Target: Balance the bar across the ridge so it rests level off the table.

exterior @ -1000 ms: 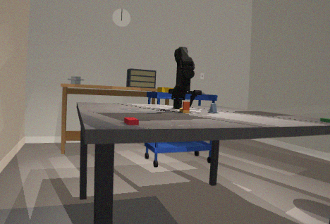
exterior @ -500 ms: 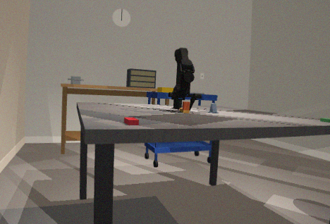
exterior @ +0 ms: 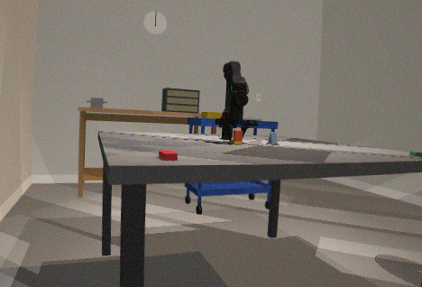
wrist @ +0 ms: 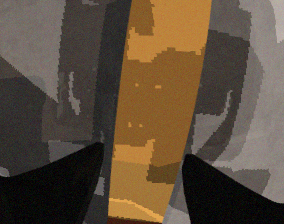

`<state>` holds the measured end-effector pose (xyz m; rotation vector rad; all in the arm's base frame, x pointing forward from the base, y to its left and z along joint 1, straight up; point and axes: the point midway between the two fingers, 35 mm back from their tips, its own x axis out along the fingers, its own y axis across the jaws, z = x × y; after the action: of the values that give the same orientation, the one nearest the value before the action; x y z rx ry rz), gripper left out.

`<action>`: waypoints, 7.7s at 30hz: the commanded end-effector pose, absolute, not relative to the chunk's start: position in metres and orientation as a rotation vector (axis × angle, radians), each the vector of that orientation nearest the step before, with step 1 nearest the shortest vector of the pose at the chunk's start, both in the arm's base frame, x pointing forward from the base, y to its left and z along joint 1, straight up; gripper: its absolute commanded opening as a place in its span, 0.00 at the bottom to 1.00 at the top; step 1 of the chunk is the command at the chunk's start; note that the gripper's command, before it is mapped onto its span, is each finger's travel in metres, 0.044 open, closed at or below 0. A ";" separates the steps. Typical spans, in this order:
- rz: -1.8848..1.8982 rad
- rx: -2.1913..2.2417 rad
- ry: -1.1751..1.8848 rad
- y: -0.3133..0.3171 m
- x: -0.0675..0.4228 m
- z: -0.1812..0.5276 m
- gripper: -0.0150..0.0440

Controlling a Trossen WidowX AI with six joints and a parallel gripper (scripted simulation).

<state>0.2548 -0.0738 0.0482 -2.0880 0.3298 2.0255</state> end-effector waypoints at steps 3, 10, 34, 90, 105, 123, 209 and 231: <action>2.025 -2.088 0.330 -0.074 0.255 0.048 0.49; 2.026 -2.088 0.330 -0.074 0.256 0.052 0.31; 2.027 -2.087 0.325 -0.074 0.258 0.112 0.25; 1.029 -1.056 1.279 0.031 0.278 0.157 0.25; 0.587 -0.593 1.457 0.076 0.287 0.159 0.25; 0.074 -0.057 1.538 0.116 0.302 0.160 0.25; 0.029 -0.012 1.539 0.112 0.306 0.114 0.25; 0.029 -0.012 1.539 0.112 0.306 0.113 0.25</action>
<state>0.3065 0.1115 0.1134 -0.0164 1.5368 0.0317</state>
